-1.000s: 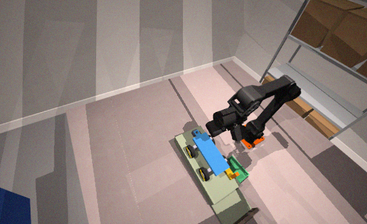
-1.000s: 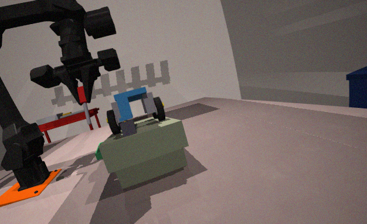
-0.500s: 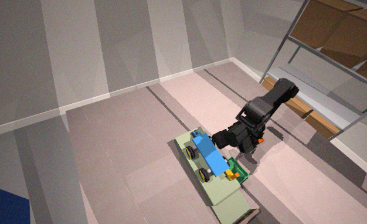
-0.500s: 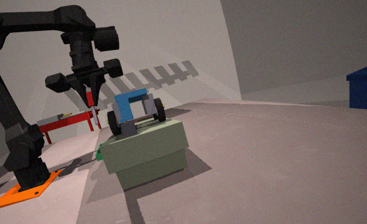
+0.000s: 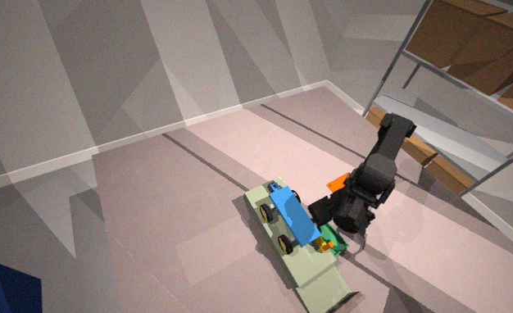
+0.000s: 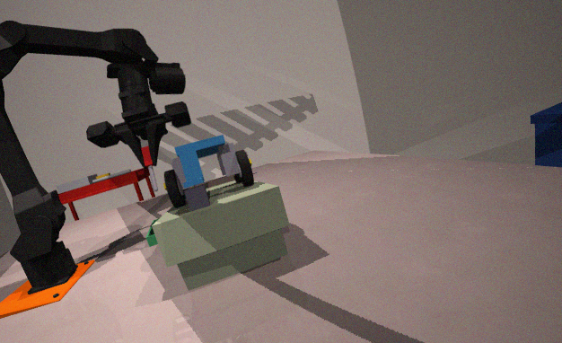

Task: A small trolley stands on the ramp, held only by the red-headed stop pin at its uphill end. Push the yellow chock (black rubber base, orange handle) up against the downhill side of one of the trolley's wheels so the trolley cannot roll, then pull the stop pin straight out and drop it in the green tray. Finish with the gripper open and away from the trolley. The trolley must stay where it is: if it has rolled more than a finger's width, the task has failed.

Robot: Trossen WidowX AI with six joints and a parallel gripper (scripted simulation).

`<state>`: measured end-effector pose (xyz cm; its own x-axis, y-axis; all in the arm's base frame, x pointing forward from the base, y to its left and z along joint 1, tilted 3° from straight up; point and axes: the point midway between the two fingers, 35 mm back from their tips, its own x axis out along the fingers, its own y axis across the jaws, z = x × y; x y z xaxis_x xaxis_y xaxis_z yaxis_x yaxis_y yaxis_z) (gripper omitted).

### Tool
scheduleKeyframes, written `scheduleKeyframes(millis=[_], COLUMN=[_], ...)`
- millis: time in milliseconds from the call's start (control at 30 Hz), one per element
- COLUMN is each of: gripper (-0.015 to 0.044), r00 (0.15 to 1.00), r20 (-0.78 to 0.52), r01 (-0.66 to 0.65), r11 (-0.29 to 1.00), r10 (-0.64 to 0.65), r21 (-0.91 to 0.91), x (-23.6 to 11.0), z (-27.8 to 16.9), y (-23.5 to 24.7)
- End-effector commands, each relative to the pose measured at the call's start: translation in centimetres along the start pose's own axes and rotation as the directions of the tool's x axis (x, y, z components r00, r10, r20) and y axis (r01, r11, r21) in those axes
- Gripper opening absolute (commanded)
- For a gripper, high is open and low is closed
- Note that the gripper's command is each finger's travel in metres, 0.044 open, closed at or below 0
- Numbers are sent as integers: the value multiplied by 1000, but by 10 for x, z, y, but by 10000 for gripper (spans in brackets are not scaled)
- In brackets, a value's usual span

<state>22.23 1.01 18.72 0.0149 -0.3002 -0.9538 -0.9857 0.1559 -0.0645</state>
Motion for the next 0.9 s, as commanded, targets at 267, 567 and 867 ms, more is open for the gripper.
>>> scheduleKeyframes(millis=[267, 567, 867], gripper=[0, 0, 0], r00=[1000, 1000, 998], r20=[6, 8, 53], r01=[-2, -1, 29], r11=[1000, 1000, 968], r10=[2, 1, -16], r21=[0, -5, -249], x=[-6, -9, -8], z=[48, 64, 63], y=[3, 4, 5])
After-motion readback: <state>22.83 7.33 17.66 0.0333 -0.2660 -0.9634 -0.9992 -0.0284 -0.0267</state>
